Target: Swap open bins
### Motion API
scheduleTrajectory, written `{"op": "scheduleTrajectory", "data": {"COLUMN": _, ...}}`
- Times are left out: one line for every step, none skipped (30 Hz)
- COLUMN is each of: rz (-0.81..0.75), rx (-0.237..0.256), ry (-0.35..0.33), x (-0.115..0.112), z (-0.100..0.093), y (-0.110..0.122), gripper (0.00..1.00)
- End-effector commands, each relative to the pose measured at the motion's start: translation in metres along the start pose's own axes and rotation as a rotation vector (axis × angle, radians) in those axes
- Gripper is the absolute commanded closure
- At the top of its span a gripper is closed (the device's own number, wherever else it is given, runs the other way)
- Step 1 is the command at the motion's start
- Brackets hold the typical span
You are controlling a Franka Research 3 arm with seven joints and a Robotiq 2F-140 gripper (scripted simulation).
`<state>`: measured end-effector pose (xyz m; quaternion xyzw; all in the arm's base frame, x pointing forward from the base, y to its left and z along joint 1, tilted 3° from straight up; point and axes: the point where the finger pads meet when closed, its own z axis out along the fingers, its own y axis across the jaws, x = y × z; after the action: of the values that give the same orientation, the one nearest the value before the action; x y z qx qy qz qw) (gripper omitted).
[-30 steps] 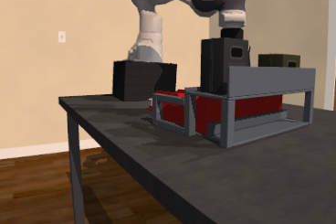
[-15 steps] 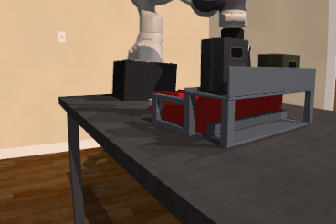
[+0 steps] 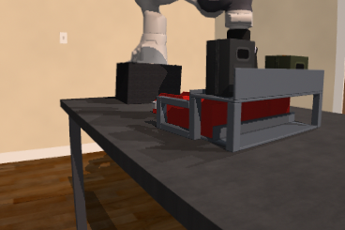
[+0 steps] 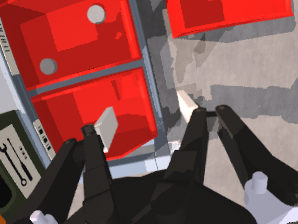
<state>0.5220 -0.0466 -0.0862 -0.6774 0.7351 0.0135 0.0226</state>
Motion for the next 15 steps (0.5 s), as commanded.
{"op": "scheduleTrajectory", "data": {"rz": 0.005, "rx": 0.001, "ry": -0.002, "x": -0.001, "z": 0.0006, "y": -0.0009, "gripper": 0.43}}
{"op": "scheduleTrajectory", "data": {"rz": 0.005, "rx": 0.001, "ry": -0.002, "x": -0.001, "z": 0.0006, "y": -0.0009, "gripper": 0.43}}
{"op": "scheduleTrajectory", "data": {"rz": 0.005, "rx": 0.001, "ry": -0.002, "x": -0.001, "z": 0.0007, "y": -0.0009, "gripper": 0.43}}
{"op": "scheduleTrajectory", "data": {"rz": 0.005, "rx": 0.001, "ry": -0.002, "x": -0.001, "z": 0.0008, "y": -0.0009, "gripper": 0.43}}
{"op": "scheduleTrajectory", "data": {"rz": 0.005, "rx": 0.001, "ry": -0.002, "x": -0.001, "z": 0.0009, "y": -0.0009, "gripper": 0.43}}
{"op": "scheduleTrajectory", "data": {"rz": 0.005, "rx": 0.001, "ry": -0.002, "x": -0.001, "z": 0.001, "y": -0.0009, "gripper": 0.43}}
{"op": "scheduleTrajectory", "data": {"rz": 0.005, "rx": 0.001, "ry": -0.002, "x": -0.001, "z": 0.0012, "y": -0.0009, "gripper": 0.43}}
{"op": "scheduleTrajectory", "data": {"rz": 0.005, "rx": 0.001, "ry": -0.002, "x": -0.001, "z": 0.0014, "y": -0.0009, "gripper": 0.43}}
{"op": "scheduleTrajectory", "data": {"rz": 0.005, "rx": 0.001, "ry": -0.002, "x": -0.001, "z": 0.0014, "y": -0.0009, "gripper": 0.43}}
{"op": "scheduleTrajectory", "data": {"rz": 0.005, "rx": 0.001, "ry": -0.002, "x": -0.001, "z": 0.0014, "y": -0.0009, "gripper": 0.43}}
{"op": "scheduleTrajectory", "data": {"rz": 0.005, "rx": 0.001, "ry": -0.002, "x": -0.001, "z": 0.0017, "y": -0.0009, "gripper": 0.43}}
{"op": "scheduleTrajectory", "data": {"rz": 0.005, "rx": 0.001, "ry": -0.002, "x": -0.001, "z": 0.002, "y": -0.0009, "gripper": 0.43}}
{"op": "scheduleTrajectory", "data": {"rz": 0.005, "rx": 0.001, "ry": -0.002, "x": -0.001, "z": 0.0023, "y": -0.0009, "gripper": 0.43}}
{"op": "scheduleTrajectory", "data": {"rz": 0.005, "rx": 0.001, "ry": -0.002, "x": -0.001, "z": 0.0027, "y": -0.0009, "gripper": 0.43}}
{"op": "scheduleTrajectory", "data": {"rz": 0.005, "rx": 0.001, "ry": -0.002, "x": -0.001, "z": 0.0031, "y": -0.0009, "gripper": 0.43}}
